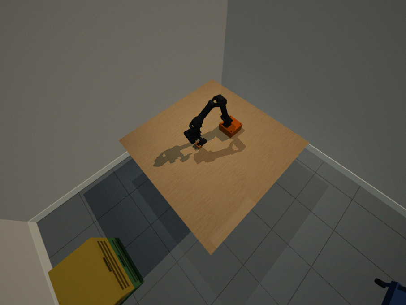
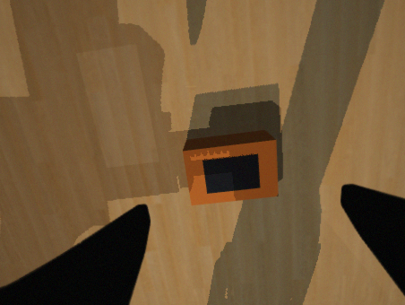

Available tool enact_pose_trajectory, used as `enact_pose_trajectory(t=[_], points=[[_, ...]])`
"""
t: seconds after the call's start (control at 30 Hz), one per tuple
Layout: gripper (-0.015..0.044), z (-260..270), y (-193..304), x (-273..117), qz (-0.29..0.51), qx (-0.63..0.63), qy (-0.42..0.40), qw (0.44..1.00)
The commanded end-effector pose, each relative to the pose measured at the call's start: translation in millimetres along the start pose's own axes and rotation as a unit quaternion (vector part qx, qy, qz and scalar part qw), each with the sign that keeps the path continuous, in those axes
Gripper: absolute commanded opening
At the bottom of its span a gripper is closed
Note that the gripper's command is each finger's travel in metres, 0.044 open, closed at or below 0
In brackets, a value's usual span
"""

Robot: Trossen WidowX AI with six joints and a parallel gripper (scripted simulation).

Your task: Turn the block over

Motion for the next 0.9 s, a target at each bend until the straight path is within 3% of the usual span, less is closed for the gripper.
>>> enact_pose_trajectory(t=[0.0,0.87], points=[[0.0440,2,4,17,0.010,-0.005,-0.005,1.000],[0.0440,2,4,61,0.010,-0.005,-0.005,1.000]])
Point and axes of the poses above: the point midway between the two fingers, 35 mm back from their tips, its own x axis out along the fingers, its own z axis across the jaws, y = z × x, the point moved 9 cm from there along -x, back along the fingers, and after that the axes turned 8 degrees about -x, right-handed, at the moved point
